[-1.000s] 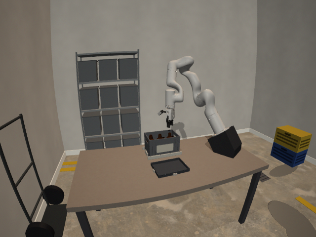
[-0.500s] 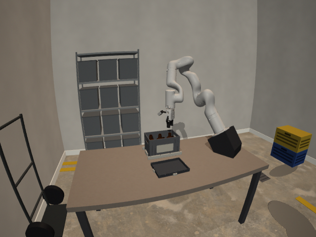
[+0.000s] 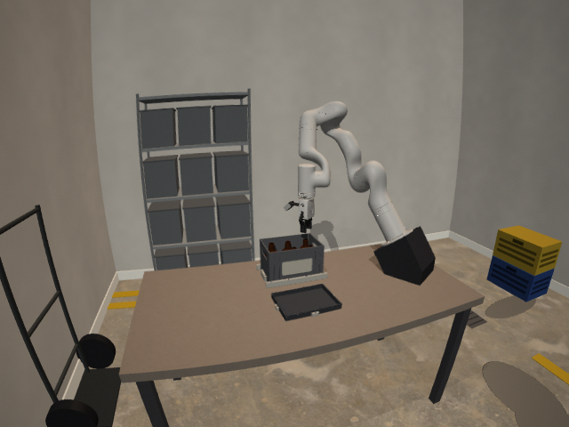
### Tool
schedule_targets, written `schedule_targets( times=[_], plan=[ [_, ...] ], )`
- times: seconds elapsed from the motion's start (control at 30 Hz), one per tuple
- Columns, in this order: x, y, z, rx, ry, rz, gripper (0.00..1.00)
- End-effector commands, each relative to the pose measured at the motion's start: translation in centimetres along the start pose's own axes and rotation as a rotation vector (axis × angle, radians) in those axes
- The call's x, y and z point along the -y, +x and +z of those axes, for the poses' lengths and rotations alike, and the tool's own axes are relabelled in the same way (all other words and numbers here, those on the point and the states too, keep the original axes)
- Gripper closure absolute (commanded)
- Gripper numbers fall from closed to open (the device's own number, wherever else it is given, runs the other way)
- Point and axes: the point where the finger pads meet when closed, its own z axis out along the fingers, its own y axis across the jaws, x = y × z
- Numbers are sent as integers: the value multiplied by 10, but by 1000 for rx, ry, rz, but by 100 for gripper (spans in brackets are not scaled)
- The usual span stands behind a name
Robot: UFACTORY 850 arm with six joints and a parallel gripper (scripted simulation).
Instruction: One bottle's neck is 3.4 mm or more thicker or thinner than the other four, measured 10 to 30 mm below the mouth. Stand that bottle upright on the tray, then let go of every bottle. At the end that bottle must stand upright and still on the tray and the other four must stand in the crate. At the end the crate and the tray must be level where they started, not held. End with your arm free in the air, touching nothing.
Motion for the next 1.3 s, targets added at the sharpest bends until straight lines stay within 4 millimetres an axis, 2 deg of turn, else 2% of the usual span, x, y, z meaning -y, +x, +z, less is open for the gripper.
schedule_targets(
  times=[0.0, 0.6, 1.27],
  plan=[
    [0, 1, 5, -1, 1, 1, 35],
    [0, 1, 24, -1, 1, 1, 35],
    [0, 1, 29, -1, 1, 1, 35]
  ],
)
